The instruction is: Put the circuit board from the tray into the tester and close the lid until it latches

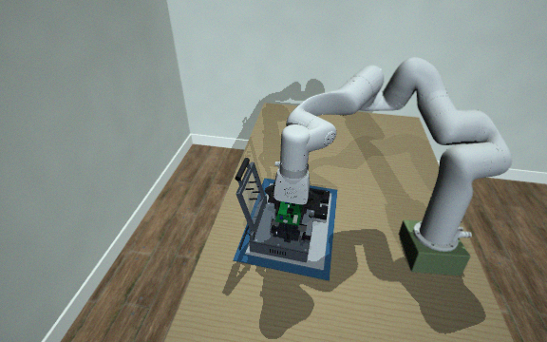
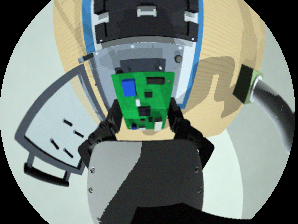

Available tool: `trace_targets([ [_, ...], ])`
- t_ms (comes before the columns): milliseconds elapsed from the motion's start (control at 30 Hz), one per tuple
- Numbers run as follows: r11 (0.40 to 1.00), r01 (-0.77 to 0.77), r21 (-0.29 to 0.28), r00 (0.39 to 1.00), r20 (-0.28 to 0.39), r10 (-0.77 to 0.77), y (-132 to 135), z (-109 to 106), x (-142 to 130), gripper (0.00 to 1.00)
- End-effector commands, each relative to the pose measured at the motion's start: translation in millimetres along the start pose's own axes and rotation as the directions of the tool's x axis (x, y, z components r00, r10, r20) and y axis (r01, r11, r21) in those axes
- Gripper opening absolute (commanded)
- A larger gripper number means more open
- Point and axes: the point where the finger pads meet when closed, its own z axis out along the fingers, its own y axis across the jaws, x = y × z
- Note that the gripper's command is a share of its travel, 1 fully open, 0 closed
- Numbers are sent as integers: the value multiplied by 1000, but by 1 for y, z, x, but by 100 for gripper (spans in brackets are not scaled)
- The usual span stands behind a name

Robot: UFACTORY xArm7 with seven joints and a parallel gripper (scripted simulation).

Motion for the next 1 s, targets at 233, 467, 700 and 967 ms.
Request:
trace_targets([
  [233,1000,0,4,1000,1,0,-1,-2,-1,79],
  [467,1000,1,4,1000,1,-1,-1,-2,-1,79],
  [700,1000,1,4,1000,1,-1,-1,-1,-1,79],
  [967,1000,1,4,1000,1,-1,-1,2,-1,79],
])
